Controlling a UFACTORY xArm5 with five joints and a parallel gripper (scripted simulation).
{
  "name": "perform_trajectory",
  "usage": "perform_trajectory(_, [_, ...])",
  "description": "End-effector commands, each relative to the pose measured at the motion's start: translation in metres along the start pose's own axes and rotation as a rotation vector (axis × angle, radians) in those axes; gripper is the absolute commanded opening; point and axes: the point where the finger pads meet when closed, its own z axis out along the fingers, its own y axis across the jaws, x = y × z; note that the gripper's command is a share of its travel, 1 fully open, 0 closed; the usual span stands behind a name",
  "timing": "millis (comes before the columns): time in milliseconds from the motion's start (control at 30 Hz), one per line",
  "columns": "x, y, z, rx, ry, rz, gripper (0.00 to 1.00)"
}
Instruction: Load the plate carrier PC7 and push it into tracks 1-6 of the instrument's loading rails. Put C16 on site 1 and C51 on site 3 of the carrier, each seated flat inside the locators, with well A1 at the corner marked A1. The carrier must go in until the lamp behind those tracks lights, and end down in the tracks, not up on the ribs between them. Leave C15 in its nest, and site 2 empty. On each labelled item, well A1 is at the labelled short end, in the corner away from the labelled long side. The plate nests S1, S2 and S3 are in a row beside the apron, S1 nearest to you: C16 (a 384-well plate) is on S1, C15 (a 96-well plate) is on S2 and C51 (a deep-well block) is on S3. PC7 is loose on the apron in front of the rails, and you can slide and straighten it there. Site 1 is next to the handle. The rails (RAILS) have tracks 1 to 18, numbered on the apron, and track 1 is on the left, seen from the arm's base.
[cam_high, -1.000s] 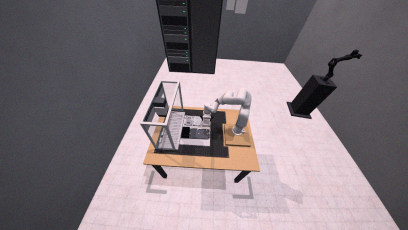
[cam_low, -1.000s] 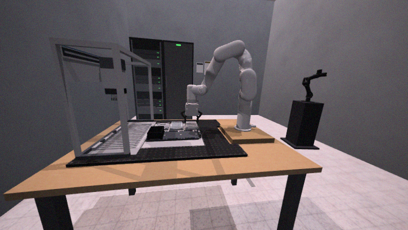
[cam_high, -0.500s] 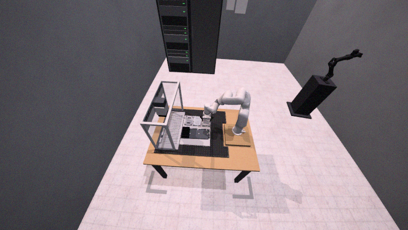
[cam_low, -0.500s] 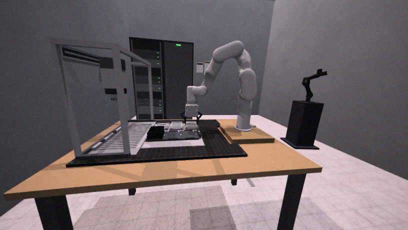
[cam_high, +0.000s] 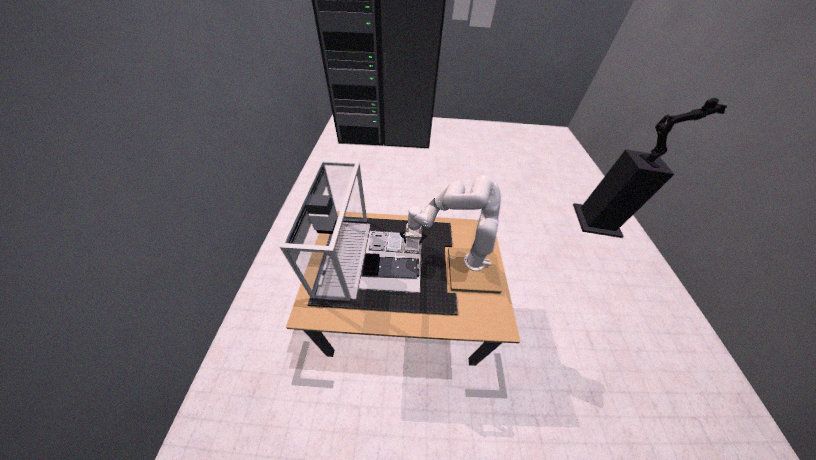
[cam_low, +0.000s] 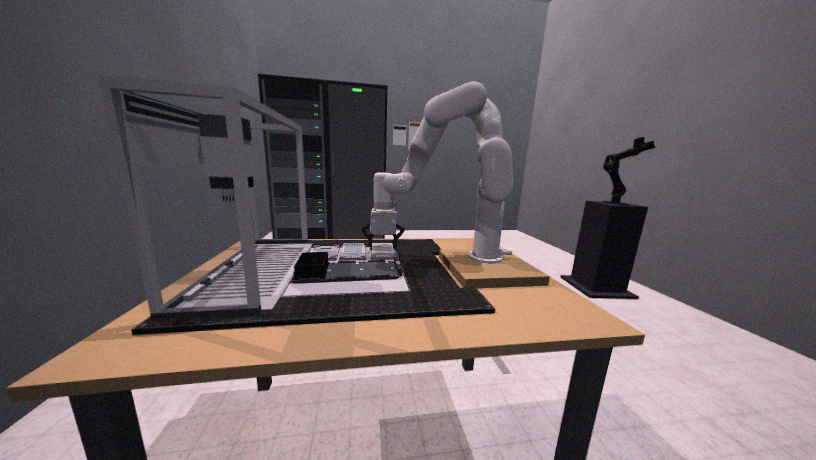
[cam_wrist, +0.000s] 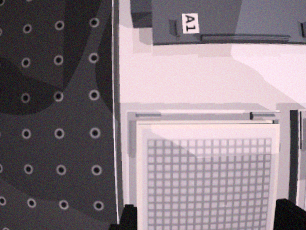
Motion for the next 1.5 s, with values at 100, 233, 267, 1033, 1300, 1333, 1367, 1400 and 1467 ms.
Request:
perform_trajectory(100, [-0.0003,0.0012,-0.0010,-0.002,-0.004,0.000,1.00])
perform_trajectory(233, [-0.0003,0.0012,-0.0016,-0.002,-0.004,0.000,0.00])
perform_trajectory(267, [-0.0003,0.0012,-0.0016,-0.002,-0.004,0.000,0.00])
perform_trajectory(1033, [-0.0003,0.0012,-0.0016,-0.002,-0.004,0.000,0.00])
perform_trajectory(1300, [-0.0003,0.0012,-0.0016,-0.002,-0.004,0.000,0.00])
perform_trajectory(1333, [-0.0003,0.0012,-0.0016,-0.002,-0.004,0.000,0.00])
perform_trajectory(1367, [-0.0003,0.0012,-0.0016,-0.002,-0.004,0.000,0.00])
perform_trajectory(1400, [-0.0003,0.0012,-0.0016,-0.002,-0.004,0.000,0.00])
perform_trajectory(1467, [-0.0003,0.0012,-0.0016,-0.002,-0.004,0.000,0.00])
